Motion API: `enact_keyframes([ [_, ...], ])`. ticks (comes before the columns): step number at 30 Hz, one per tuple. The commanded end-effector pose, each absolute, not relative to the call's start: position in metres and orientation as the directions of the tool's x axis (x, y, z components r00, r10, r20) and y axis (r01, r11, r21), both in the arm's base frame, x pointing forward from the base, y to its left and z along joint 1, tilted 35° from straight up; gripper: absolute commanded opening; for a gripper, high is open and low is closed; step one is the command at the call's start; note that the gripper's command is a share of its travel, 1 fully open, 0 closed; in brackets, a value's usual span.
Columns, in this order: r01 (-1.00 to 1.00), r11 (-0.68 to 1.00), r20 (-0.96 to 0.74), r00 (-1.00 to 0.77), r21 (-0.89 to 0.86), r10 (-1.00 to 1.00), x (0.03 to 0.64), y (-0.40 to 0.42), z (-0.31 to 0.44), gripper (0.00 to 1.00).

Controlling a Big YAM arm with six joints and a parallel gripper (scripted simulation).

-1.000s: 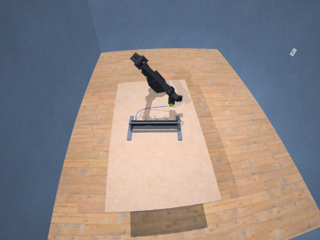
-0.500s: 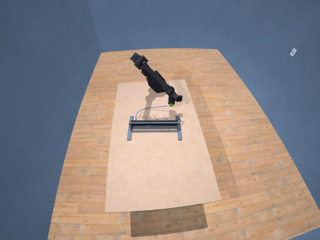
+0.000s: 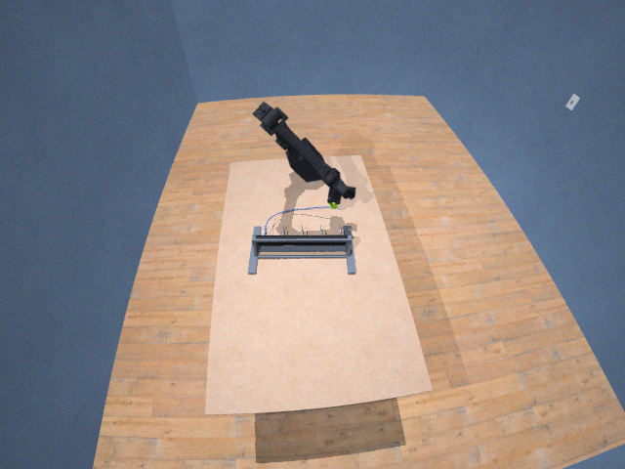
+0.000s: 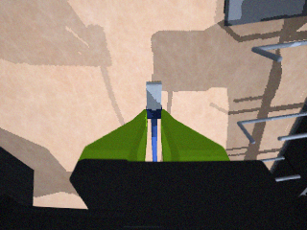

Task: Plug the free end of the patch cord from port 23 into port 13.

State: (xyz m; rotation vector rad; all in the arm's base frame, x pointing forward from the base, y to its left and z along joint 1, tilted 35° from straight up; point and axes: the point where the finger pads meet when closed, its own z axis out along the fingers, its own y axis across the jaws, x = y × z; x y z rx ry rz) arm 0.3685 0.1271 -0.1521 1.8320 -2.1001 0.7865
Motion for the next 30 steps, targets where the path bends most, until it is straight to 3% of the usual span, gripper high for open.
enact_keyframes([
  [1,-0.947,0.138,0.479,-0.268,-0.289,-0.836,0.386,0.123,-0.134,0.0],
  [14,-0.876,0.305,0.421,-0.453,-0.373,-0.786,0.396,0.101,-0.113,0.0],
  [30,-0.648,0.567,0.24,-0.74,-0.508,-0.629,0.436,0.076,-0.069,0.0],
])
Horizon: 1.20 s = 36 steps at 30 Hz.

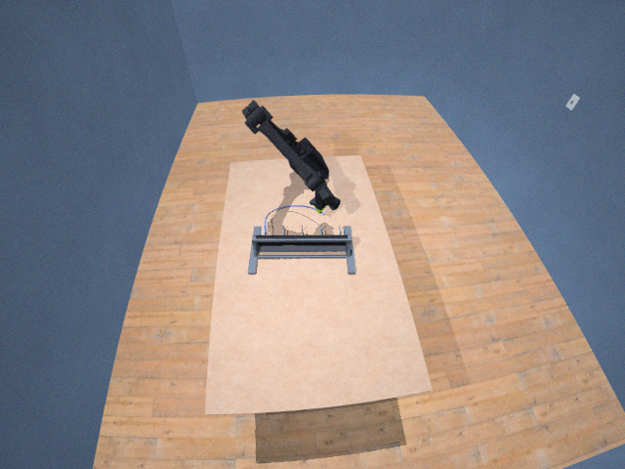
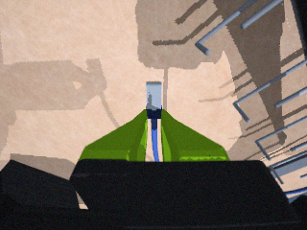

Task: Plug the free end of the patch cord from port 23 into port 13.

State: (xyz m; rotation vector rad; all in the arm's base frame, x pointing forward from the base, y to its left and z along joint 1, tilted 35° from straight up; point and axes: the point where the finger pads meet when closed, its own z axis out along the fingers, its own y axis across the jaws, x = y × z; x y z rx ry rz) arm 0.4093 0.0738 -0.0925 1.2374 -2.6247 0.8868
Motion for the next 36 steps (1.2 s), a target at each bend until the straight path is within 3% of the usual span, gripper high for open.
enact_keyframes([
  [1,-0.626,0.585,0.225,-0.758,-0.515,-0.613,0.439,0.074,-0.066,0.0],
  [13,-0.38,0.736,0.065,-0.906,-0.561,-0.418,0.462,0.049,-0.032,0.0],
  [36,-0.02,0.837,-0.147,-0.982,-0.546,-0.12,0.49,0.016,0.011,0.0],
])
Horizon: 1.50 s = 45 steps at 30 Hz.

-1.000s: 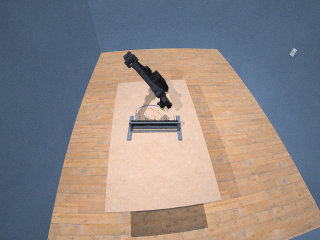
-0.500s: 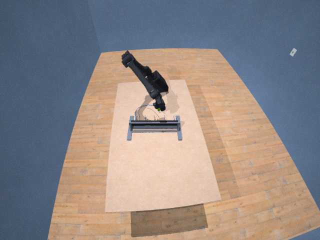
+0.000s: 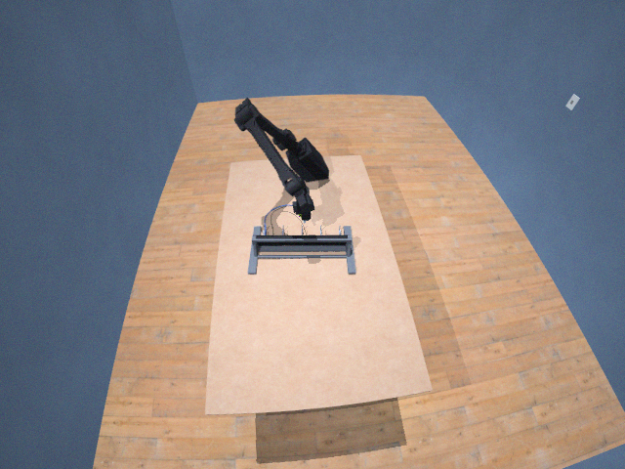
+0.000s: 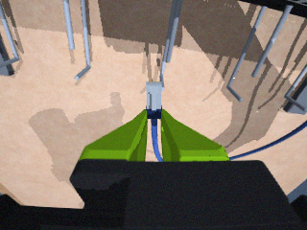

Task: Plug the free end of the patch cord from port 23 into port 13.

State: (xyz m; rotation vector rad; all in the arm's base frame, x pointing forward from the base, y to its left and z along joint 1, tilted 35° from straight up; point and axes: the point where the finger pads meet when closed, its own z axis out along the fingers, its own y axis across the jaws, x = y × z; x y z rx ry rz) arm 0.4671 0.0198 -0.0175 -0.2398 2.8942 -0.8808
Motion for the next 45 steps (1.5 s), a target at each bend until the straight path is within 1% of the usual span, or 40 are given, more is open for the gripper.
enact_keyframes([
  [1,-0.009,0.839,-0.153,-0.982,-0.545,-0.11,0.491,0.015,0.012,0.0],
  [11,0.066,0.845,-0.195,-0.98,-0.531,-0.046,0.497,0.008,0.021,0.0],
  [45,0.071,0.843,-0.184,-0.982,-0.533,-0.033,0.497,0.003,0.015,0.0],
])
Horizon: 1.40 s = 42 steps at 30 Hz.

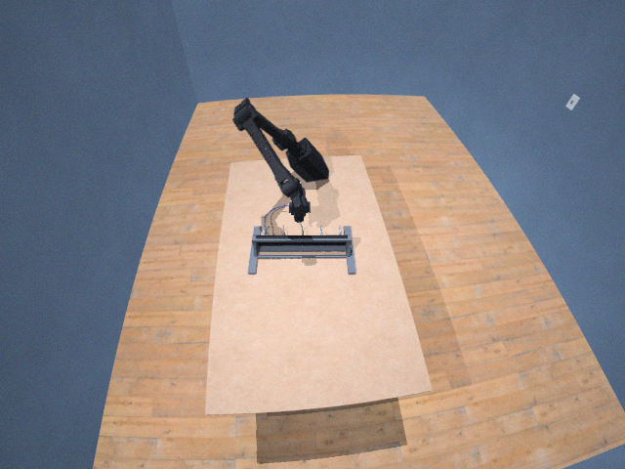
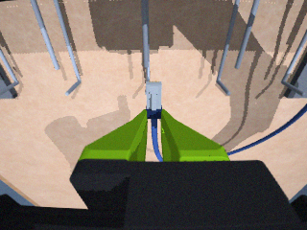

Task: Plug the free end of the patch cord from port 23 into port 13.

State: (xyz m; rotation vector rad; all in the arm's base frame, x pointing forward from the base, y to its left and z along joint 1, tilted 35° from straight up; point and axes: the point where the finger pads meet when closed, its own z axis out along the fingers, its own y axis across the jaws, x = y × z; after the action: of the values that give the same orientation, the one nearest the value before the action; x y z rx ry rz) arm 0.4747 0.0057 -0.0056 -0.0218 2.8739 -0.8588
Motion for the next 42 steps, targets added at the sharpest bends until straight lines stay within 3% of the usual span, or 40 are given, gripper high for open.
enact_keyframes([
  [1,0.071,0.843,-0.184,-0.982,-0.533,-0.033,0.497,0.003,0.015,0.0],
  [42,0.053,0.839,-0.152,-0.988,-0.541,-0.036,0.49,0.001,0.001,0.0],
])
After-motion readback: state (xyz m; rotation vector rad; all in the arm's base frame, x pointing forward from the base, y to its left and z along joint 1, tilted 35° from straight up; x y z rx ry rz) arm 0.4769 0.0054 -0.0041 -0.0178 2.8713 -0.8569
